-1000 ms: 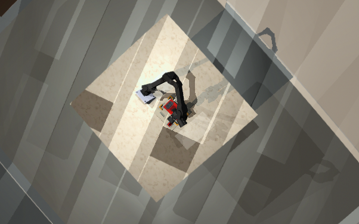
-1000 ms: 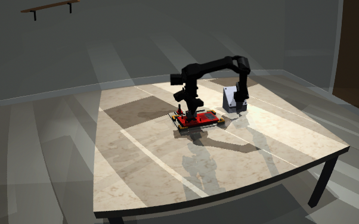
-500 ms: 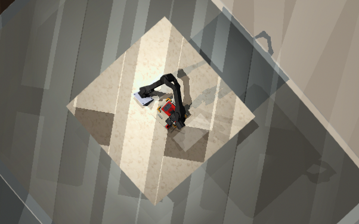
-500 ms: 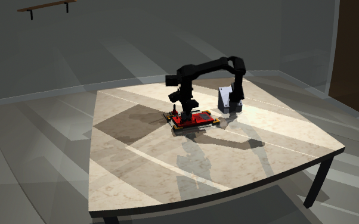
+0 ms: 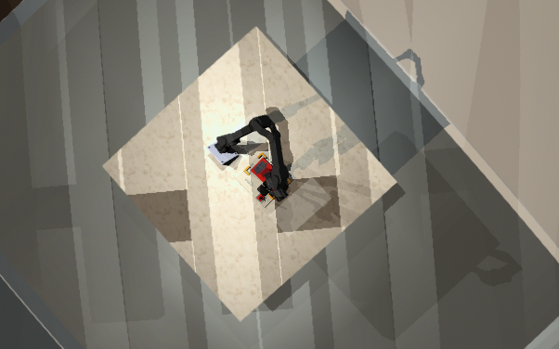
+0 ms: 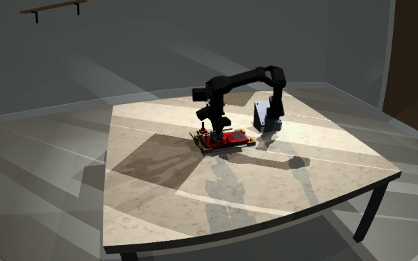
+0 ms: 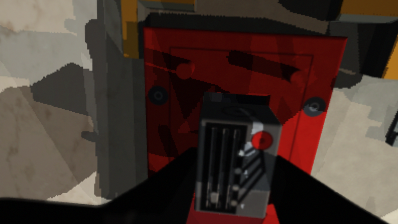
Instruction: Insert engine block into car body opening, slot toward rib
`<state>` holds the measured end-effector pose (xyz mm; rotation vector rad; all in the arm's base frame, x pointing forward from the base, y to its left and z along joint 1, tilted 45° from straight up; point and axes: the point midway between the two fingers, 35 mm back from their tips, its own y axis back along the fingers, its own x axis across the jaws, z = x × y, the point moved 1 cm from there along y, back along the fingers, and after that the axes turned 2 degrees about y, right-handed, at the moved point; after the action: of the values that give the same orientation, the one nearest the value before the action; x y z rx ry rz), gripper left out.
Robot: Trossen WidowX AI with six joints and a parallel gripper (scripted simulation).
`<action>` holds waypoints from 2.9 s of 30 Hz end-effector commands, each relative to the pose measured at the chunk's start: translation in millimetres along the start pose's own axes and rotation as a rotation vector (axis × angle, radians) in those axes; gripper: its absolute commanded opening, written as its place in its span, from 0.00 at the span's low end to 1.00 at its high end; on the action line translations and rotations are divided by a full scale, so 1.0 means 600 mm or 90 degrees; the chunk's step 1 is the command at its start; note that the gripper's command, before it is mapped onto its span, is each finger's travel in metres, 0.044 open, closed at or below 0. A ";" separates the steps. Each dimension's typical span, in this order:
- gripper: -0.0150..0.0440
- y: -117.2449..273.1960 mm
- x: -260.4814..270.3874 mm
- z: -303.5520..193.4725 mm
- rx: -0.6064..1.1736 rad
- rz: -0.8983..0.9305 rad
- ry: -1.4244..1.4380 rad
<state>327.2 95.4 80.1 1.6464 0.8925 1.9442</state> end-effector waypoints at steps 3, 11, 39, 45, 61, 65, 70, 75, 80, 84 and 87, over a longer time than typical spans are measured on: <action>0.52 -0.002 0.001 0.001 -0.002 0.003 -0.002; 0.52 -0.006 0.001 0.001 -0.002 0.003 -0.002; 0.52 -0.017 0.001 0.001 -0.002 0.003 -0.002; 0.52 -0.019 0.001 0.001 -0.002 0.003 -0.002; 0.88 -0.021 0.000 0.000 0.000 0.000 0.000; 1.00 -0.021 0.000 0.000 0.000 0.000 0.000; 1.00 -0.021 0.000 0.000 0.000 0.000 0.000; 1.00 -0.016 0.000 0.000 0.000 0.001 0.000; 1.00 0.002 -0.001 -0.002 -0.002 0.003 -0.002; 0.87 0.002 -0.001 -0.002 -0.002 0.003 -0.002; 0.73 0.002 -0.001 -0.002 -0.002 0.003 -0.002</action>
<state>326.2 94.2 79.7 1.6538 0.8852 1.9401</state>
